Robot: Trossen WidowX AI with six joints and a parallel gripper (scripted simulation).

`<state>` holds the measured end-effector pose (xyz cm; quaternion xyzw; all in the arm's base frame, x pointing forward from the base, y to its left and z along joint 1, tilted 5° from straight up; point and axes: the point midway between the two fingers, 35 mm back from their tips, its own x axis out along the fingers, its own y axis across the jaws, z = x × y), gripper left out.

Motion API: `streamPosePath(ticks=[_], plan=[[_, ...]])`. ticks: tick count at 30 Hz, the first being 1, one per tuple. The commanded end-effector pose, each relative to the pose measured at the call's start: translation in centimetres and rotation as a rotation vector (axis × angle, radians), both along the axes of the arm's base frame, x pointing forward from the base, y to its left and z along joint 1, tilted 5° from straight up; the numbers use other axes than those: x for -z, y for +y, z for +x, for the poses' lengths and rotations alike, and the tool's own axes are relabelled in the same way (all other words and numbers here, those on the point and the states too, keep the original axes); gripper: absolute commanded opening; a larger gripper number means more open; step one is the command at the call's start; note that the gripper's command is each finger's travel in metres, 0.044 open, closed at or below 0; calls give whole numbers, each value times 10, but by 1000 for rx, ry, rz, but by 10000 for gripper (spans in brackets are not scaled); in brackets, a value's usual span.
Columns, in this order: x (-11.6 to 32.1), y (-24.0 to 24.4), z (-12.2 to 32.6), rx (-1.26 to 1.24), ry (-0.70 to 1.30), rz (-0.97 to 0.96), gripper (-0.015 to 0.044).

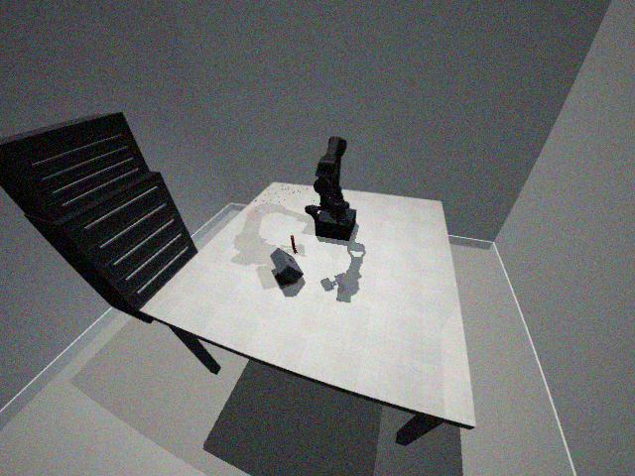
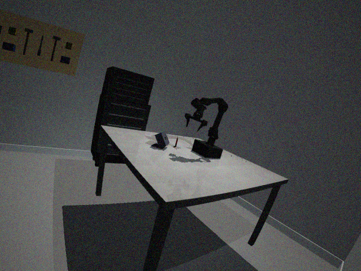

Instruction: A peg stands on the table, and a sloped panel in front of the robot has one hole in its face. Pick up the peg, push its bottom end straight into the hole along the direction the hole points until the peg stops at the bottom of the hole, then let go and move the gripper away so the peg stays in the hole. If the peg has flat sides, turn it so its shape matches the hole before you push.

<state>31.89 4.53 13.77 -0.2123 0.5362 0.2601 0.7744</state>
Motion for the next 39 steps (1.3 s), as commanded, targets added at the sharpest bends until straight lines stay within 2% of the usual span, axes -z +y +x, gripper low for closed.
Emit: streamPosePath(ticks=[1,10,39], plan=[[9,-15,2,75,29,-3,440],[28,-51,2,231,100,-4,440],[93,-172,-25,1065,345,37,440]])
